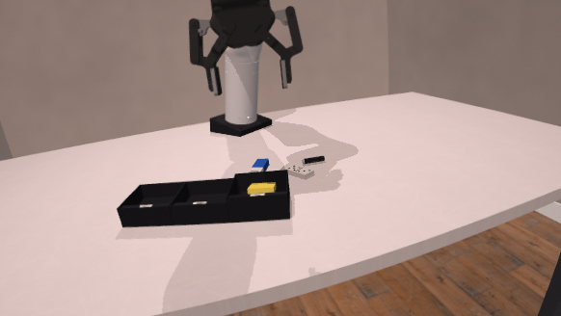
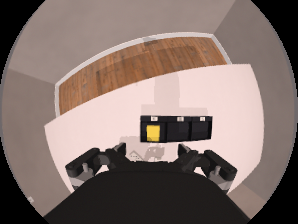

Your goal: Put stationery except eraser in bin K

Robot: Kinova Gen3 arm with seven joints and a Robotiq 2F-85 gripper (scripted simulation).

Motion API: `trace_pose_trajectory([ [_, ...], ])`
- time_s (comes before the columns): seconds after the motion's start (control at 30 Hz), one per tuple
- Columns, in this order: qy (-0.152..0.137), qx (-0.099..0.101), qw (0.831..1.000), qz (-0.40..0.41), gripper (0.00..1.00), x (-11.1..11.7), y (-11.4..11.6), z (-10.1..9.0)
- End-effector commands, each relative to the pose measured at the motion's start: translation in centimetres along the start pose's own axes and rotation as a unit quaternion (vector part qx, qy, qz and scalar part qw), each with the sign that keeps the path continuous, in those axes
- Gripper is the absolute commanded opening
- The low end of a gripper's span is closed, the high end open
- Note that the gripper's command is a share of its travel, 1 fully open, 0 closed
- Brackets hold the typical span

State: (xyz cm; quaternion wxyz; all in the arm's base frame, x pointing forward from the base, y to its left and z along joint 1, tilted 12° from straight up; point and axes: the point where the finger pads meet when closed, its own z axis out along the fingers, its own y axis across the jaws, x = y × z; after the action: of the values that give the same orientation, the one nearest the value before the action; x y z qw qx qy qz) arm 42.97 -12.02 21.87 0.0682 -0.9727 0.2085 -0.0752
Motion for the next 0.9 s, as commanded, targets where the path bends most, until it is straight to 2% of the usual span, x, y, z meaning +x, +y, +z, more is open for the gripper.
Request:
trace_pose_trajectory([
  [0.0, 0.006, -0.003, 1.000, 0.004, 1.00, 0.3, 0.4, -1.2],
  [0.27, 0.006, -0.003, 1.000, 0.004, 1.00, 0.3, 0.4, -4.4],
  [0.87, 0.006, -0.003, 1.000, 0.004, 1.00, 0.3, 0.4, -4.4],
])
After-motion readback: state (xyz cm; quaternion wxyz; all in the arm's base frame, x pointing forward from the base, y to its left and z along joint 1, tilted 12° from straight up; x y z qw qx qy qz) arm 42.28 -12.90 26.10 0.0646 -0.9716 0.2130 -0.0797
